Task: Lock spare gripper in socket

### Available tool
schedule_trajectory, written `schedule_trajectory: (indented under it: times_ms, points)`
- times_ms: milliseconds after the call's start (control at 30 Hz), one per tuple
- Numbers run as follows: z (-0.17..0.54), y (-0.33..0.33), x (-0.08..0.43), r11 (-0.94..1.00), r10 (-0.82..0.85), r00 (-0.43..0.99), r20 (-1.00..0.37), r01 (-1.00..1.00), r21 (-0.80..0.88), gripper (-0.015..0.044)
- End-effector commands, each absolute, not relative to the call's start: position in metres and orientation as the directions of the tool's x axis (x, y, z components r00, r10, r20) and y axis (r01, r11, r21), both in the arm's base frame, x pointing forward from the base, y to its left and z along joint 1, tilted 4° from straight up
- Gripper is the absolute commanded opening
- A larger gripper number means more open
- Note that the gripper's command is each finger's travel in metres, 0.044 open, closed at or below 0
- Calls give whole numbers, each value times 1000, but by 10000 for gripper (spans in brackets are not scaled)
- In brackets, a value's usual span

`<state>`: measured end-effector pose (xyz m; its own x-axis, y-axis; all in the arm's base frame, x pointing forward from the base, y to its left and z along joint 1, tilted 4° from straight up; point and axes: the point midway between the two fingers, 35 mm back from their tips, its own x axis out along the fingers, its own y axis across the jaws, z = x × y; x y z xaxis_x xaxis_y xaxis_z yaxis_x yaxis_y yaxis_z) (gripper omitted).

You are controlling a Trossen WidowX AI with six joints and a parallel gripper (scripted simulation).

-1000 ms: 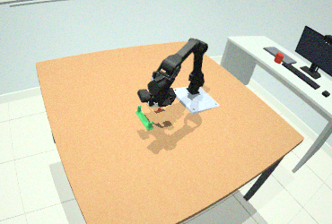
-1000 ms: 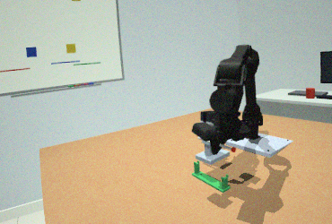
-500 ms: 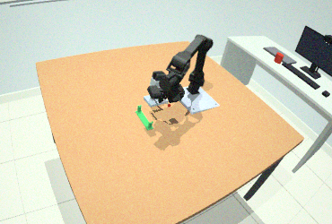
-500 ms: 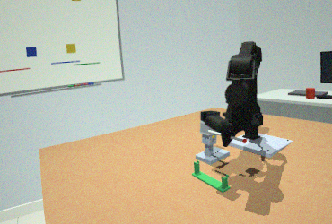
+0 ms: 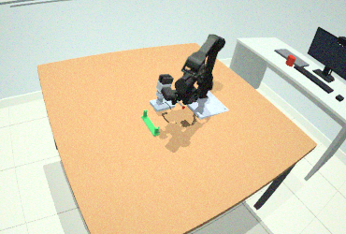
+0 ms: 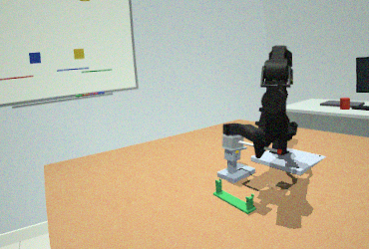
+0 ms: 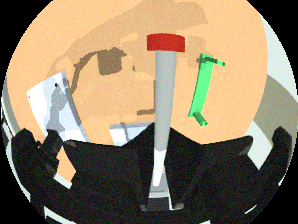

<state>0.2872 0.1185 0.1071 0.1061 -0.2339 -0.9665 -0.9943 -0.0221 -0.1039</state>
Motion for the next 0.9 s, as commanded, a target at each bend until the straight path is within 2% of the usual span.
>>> schedule_trajectory:
  times_ms: [0, 433, 867]
  points:
    - [101, 120, 286, -19, -228, 106, -968, -994, -105, 0]
    - [55, 120, 281, -17, -227, 104, -968, -995, -103, 0]
    - [60, 112, 280, -16, -227, 102, -969, -995, -101, 0]
